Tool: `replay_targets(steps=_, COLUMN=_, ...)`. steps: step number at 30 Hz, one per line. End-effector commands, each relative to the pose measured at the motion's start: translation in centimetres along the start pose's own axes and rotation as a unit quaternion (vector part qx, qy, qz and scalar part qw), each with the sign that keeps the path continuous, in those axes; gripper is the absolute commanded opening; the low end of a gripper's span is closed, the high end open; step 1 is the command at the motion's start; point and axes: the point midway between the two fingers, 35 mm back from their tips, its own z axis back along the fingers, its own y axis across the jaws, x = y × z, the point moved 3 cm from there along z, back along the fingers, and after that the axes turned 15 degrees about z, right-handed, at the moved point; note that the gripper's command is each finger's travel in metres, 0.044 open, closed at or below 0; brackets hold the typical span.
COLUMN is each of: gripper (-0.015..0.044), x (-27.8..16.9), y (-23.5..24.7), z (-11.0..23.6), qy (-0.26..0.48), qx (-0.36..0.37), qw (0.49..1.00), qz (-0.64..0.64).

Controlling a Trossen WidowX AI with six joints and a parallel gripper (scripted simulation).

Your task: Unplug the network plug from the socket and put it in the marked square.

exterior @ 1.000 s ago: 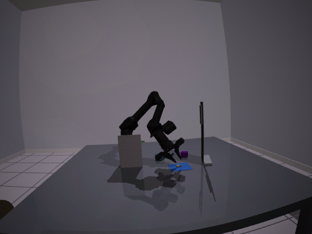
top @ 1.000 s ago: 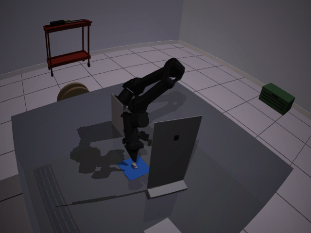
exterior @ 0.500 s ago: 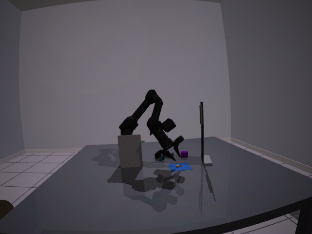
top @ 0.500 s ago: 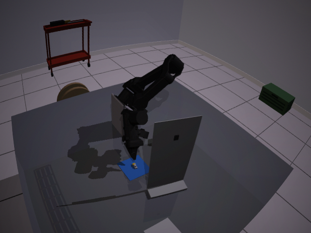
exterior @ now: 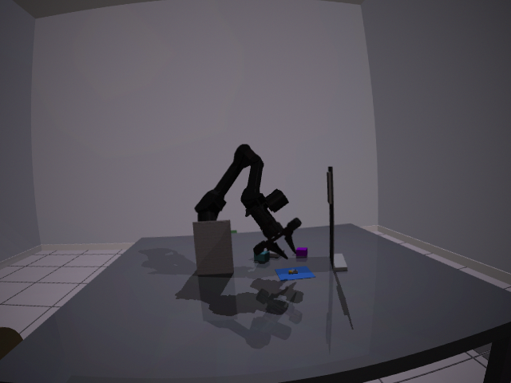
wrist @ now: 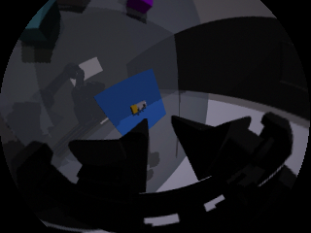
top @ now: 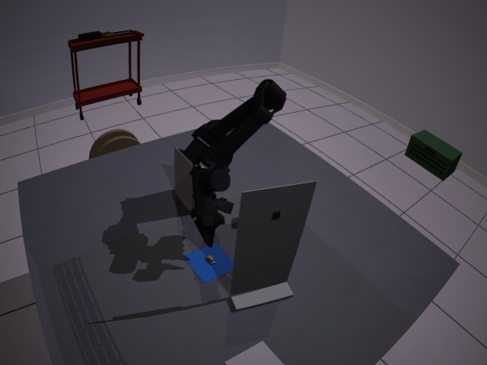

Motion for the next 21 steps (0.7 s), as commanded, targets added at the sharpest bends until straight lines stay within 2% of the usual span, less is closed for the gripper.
replay_targets(steps=1, gripper=0.0156, x=-0.2, y=-0.5, z=0.5, qy=-0.001, qx=-0.004, qw=1.000, qz=0.001)
replay_targets(steps=21, gripper=0.0156, x=-0.5, y=-1.7, z=2.4, qy=0.000, qx=-0.004, qw=1.000, qz=0.002)
